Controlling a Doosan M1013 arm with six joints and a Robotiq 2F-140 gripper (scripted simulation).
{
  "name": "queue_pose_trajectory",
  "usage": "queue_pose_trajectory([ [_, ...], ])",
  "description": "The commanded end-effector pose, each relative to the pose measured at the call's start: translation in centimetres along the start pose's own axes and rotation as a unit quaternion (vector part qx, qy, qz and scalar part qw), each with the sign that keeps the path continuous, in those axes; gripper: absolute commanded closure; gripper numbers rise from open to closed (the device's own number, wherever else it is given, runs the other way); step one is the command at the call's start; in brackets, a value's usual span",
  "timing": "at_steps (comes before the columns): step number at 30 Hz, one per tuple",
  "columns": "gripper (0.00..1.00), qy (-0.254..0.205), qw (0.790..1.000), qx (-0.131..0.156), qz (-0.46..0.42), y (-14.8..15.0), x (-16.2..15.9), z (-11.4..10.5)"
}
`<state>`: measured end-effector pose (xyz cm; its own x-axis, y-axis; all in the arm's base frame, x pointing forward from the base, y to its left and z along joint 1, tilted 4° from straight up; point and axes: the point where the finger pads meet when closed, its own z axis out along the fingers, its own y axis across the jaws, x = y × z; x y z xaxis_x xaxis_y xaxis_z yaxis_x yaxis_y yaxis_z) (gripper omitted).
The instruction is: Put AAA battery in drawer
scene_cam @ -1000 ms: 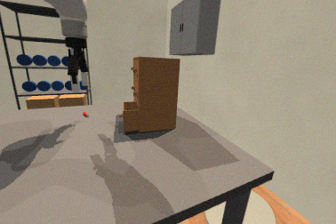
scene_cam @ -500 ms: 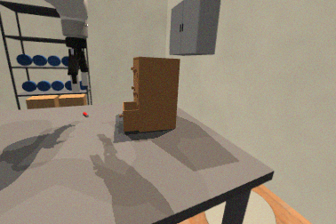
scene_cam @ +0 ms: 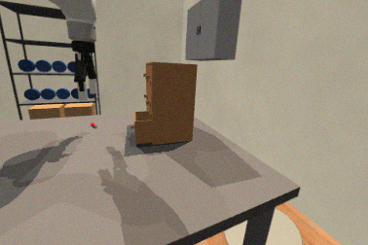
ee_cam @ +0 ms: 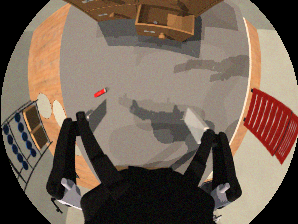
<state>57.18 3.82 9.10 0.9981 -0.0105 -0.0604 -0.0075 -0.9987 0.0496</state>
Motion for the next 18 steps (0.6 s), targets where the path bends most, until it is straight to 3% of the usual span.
queue_pose_trajectory([
  [1, 0.0, -0.001, 1.0, 0.001, -0.001, 0.1, -0.4, -0.7],
  [5, 0.0, -0.001, 1.0, 0.001, -0.001, 1.8, -6.3, -5.1],
  [8, 0.0, -0.001, 1.0, 0.001, -0.001, 2.2, -8.0, -6.1],
  [18, 0.0, 0.01, 1.0, 0.001, -0.001, 2.3, -7.9, -6.0],
])
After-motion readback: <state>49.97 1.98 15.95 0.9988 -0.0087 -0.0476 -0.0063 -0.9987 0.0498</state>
